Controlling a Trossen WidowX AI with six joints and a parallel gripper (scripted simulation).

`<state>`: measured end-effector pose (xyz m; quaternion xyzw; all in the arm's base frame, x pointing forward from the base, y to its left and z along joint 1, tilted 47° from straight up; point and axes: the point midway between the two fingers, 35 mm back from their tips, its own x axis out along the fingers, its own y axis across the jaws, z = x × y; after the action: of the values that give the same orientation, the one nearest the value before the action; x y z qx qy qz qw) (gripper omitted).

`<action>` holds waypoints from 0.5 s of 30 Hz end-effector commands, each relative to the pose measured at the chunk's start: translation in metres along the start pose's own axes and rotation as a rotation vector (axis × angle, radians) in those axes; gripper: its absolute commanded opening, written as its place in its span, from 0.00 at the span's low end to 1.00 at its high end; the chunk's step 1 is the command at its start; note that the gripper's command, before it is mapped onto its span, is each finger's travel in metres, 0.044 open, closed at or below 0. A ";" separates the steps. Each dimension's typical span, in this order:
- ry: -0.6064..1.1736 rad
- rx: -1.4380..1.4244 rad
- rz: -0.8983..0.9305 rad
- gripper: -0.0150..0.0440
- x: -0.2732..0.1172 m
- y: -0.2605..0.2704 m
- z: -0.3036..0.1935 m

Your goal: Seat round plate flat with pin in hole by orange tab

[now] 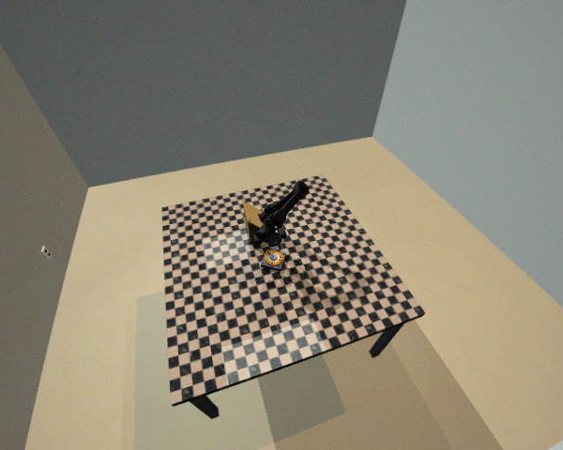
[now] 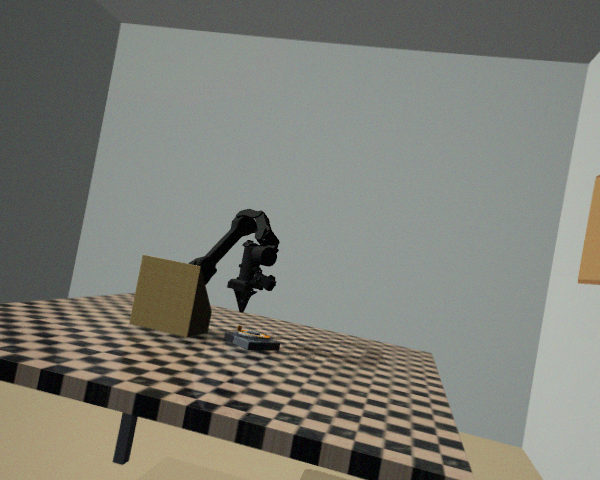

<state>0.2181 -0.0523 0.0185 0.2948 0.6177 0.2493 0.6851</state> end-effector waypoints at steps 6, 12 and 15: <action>-0.002 0.005 0.014 0.25 0.039 0.001 -0.001; -0.002 0.004 0.016 0.25 0.047 0.002 -0.002; -0.002 0.004 0.016 0.25 0.047 0.001 -0.002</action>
<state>0.2213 -0.0196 -0.0120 0.2984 0.6164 0.2530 0.6834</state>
